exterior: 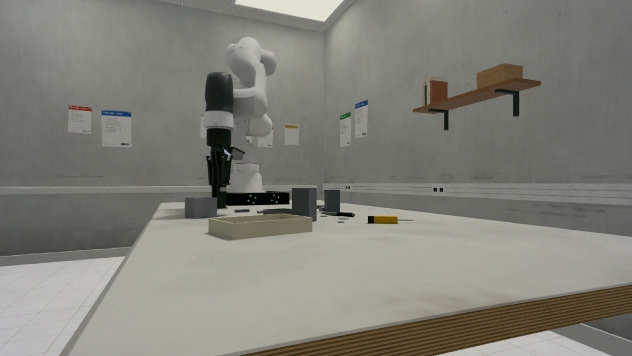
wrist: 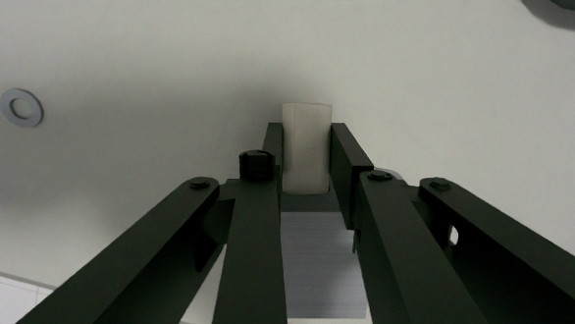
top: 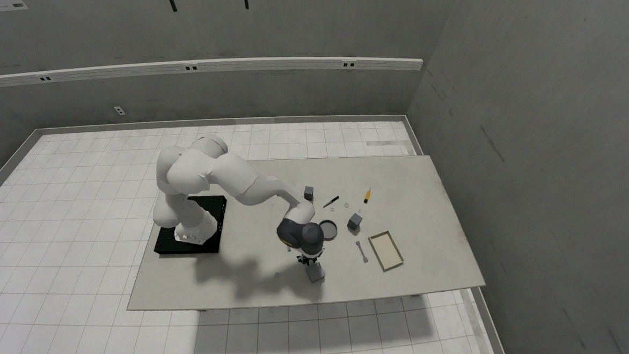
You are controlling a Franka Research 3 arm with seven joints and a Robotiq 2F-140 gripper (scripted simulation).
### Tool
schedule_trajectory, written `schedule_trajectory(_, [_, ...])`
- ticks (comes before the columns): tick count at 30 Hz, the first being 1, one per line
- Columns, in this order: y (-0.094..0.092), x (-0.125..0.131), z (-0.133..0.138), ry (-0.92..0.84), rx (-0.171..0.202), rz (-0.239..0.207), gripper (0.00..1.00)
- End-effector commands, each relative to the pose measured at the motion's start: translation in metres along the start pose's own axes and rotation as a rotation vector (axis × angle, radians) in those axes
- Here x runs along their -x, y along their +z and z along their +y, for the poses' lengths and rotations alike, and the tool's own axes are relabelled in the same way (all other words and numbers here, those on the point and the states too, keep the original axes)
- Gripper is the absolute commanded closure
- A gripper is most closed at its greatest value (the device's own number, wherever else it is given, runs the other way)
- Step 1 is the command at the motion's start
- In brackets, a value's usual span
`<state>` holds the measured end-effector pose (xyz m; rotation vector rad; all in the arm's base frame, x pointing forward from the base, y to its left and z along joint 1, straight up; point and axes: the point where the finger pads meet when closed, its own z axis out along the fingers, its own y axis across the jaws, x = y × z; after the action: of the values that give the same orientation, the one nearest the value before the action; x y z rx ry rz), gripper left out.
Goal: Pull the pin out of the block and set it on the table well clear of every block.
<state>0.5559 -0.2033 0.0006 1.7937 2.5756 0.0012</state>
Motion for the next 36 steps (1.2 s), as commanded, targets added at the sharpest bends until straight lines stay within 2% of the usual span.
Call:
schedule_trajectory(1, [-0.0001, 0.0011, 0.0012, -0.002, 0.004, -0.003, 0.90])
schedule_trajectory(36, [0.0009, -0.0061, 0.0008, 0.000, 0.003, -0.002, 0.90])
